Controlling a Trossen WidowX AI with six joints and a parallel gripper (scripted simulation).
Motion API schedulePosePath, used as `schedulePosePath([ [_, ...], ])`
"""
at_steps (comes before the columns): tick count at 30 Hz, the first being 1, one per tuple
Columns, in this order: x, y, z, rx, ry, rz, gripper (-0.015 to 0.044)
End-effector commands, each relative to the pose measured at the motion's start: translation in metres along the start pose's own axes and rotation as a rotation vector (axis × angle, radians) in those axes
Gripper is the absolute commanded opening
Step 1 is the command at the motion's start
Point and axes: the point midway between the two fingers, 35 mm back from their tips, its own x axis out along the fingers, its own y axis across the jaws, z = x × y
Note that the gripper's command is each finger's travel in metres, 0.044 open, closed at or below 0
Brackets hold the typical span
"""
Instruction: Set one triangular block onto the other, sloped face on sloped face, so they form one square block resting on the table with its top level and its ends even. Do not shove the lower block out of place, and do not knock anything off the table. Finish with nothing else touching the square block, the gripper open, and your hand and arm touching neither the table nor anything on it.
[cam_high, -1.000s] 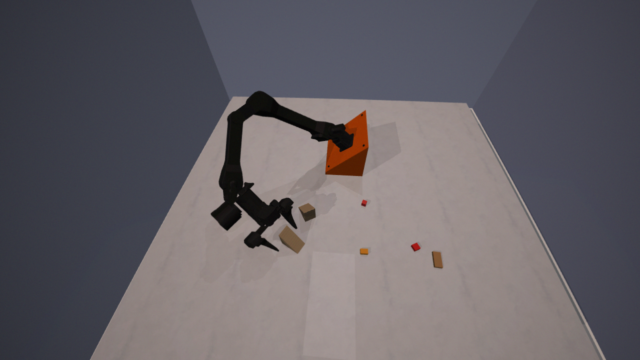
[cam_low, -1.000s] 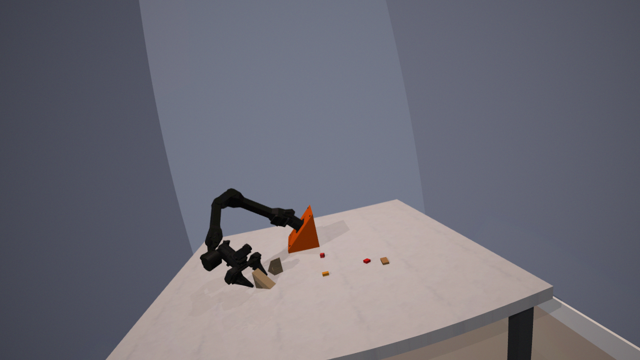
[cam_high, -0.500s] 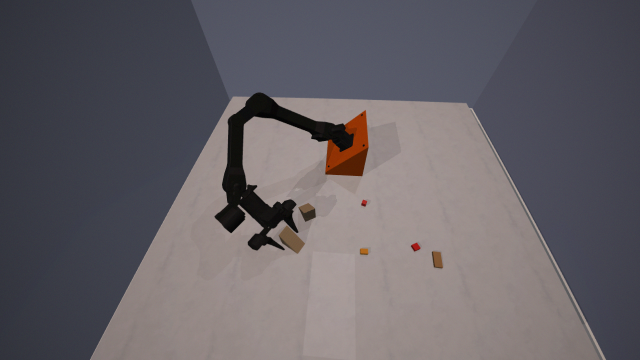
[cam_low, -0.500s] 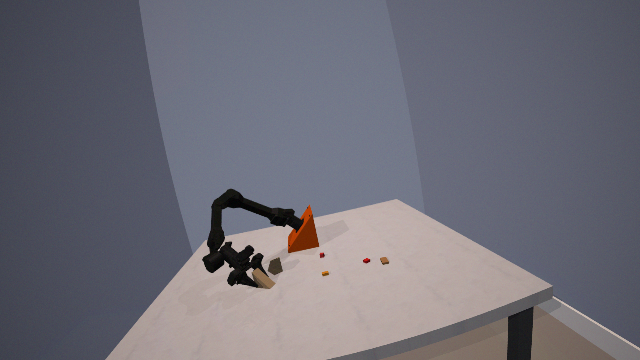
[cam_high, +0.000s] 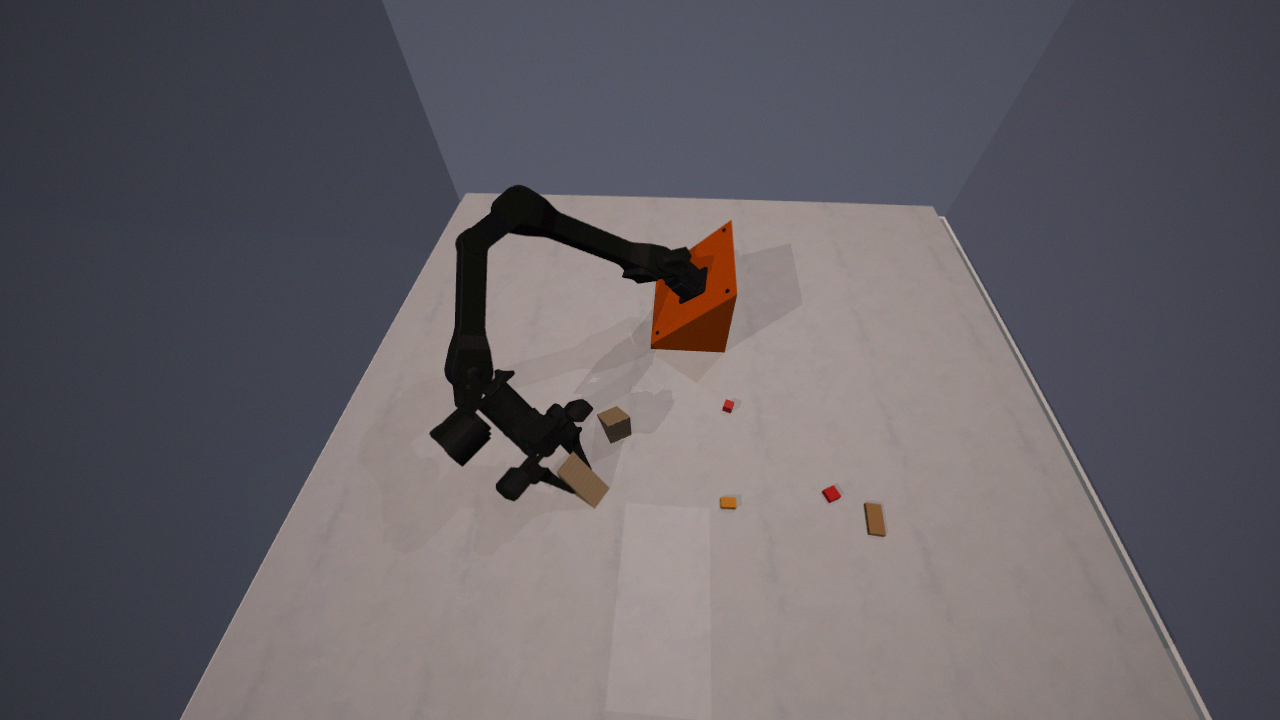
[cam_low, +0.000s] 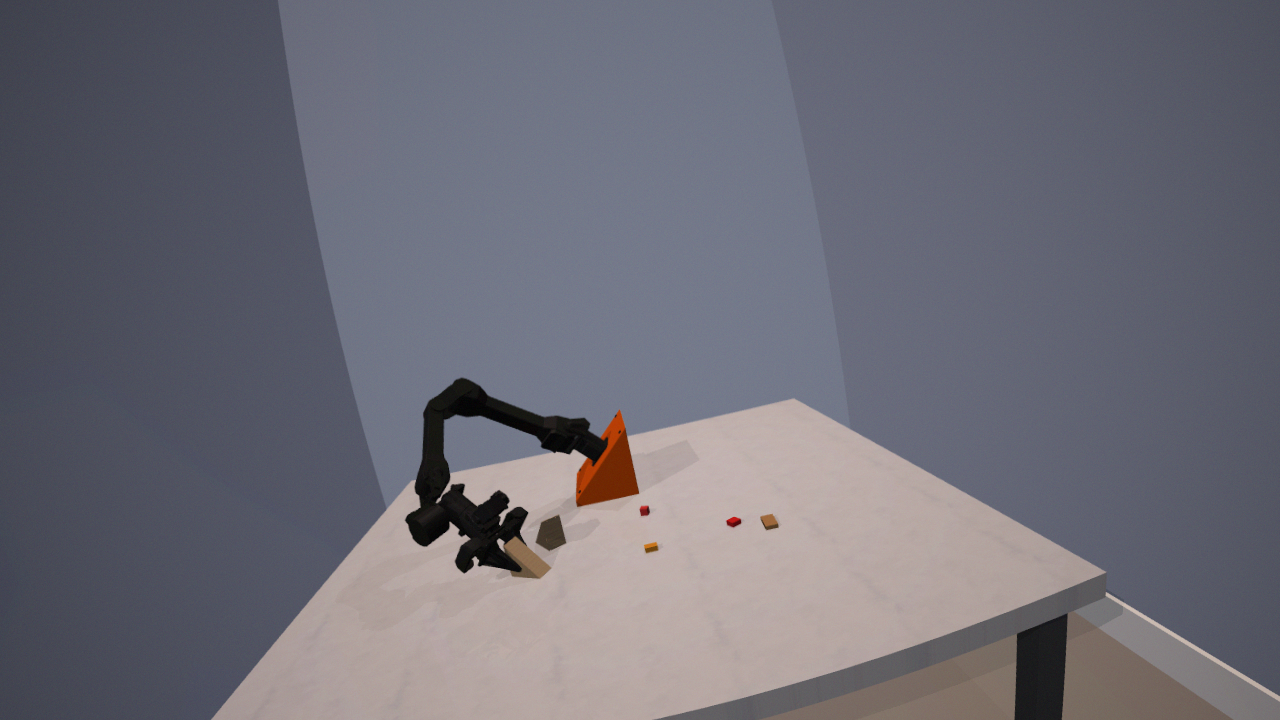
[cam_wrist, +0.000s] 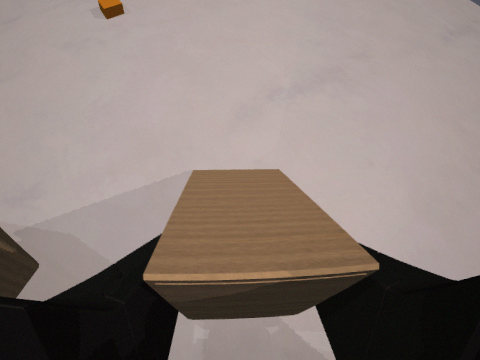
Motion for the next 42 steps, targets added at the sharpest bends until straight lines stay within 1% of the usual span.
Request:
schedulePosePath([
  [1, 0.002, 0.001, -0.001, 0.004, 0.004, 0.005, 0.0],
  [15, -0.001, 0.0, 0.004, -0.001, 0.018, 0.002, 0.0],
  [42, 0.012, 0.0, 0.056, -0.007, 0.714, 0.018, 0.0],
])
